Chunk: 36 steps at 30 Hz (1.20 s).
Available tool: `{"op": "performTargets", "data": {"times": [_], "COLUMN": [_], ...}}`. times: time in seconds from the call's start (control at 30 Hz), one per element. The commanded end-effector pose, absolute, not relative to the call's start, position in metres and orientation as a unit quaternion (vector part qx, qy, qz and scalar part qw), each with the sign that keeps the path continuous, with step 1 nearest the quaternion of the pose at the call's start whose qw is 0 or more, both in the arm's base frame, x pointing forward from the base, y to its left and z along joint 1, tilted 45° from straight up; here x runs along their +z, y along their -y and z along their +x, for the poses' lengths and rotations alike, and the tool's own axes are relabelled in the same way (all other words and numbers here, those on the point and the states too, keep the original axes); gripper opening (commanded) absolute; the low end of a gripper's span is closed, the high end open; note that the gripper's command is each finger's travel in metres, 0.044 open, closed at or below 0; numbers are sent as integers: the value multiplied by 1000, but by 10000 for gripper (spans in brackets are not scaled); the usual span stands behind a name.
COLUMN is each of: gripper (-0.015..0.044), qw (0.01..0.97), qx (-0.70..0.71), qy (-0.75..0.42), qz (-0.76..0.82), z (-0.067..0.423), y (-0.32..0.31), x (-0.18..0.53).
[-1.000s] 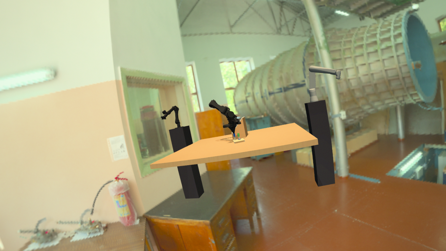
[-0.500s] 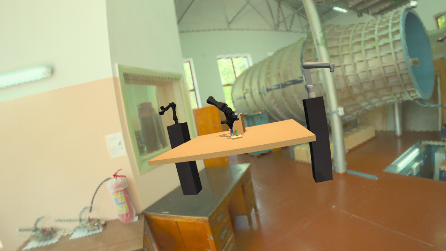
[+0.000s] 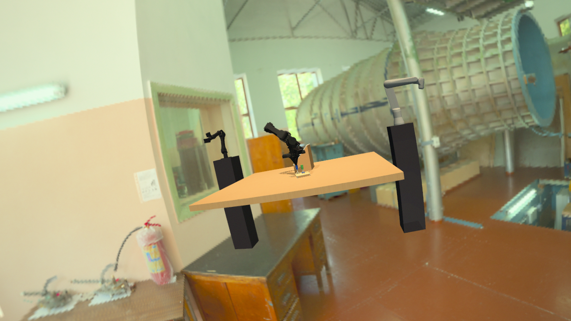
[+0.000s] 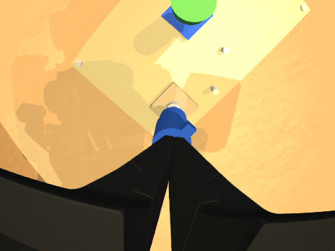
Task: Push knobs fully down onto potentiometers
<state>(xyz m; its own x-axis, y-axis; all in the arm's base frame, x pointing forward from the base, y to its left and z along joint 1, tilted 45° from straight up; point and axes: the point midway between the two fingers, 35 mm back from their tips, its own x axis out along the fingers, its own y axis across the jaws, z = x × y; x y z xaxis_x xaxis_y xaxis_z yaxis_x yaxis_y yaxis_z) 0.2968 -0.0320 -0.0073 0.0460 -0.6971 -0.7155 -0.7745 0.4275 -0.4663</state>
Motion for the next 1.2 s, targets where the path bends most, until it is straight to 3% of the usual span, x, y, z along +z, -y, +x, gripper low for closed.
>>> {"op": "performTargets", "data": {"times": [0.0,1.17], "gripper": [0,0], "qw": [485,485], "qx": [37,37], "qy": [-692,-692], "qz": [-534,-534], "z": [297,297], "y": [36,45], "x": [-10,-20]}}
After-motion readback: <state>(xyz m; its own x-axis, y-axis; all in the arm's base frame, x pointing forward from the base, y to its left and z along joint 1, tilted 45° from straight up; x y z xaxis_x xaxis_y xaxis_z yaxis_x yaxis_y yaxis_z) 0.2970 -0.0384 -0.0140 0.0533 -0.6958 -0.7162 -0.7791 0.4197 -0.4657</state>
